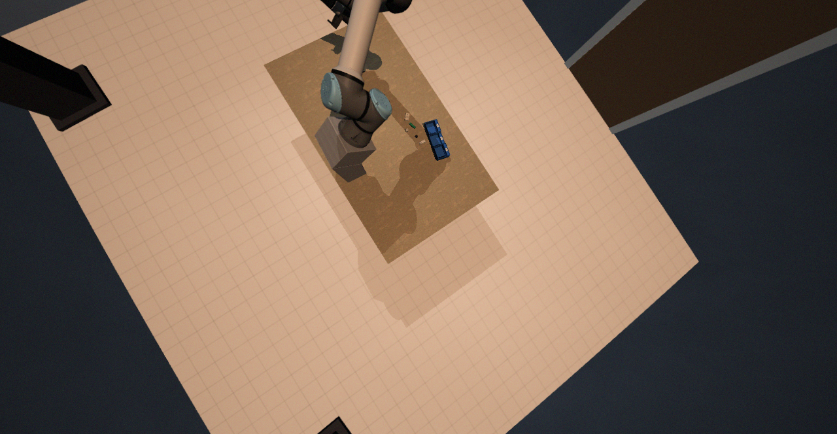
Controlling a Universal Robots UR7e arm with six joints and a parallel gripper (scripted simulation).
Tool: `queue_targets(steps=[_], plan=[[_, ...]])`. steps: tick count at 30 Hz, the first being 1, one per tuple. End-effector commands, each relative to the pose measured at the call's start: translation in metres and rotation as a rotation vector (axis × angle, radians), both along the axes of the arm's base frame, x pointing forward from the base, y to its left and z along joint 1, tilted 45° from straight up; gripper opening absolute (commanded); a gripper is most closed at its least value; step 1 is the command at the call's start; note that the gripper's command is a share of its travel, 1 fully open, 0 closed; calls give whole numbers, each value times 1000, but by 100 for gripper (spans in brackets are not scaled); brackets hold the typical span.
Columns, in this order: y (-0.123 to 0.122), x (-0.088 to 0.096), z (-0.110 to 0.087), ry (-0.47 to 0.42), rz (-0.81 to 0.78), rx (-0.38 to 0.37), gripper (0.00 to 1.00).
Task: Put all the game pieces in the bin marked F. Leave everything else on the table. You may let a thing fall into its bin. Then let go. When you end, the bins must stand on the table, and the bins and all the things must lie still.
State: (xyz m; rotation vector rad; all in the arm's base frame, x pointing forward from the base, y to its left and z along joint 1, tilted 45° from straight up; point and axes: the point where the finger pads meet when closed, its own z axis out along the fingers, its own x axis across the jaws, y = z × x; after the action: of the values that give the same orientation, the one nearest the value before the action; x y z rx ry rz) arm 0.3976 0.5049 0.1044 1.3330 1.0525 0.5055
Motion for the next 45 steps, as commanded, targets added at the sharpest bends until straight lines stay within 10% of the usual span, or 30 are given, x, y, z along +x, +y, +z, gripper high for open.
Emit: queue_targets(steps=[1,45], plan=[[3,6,-4,13,18,13,31],[-197,45,1,397,-411,70,31]])
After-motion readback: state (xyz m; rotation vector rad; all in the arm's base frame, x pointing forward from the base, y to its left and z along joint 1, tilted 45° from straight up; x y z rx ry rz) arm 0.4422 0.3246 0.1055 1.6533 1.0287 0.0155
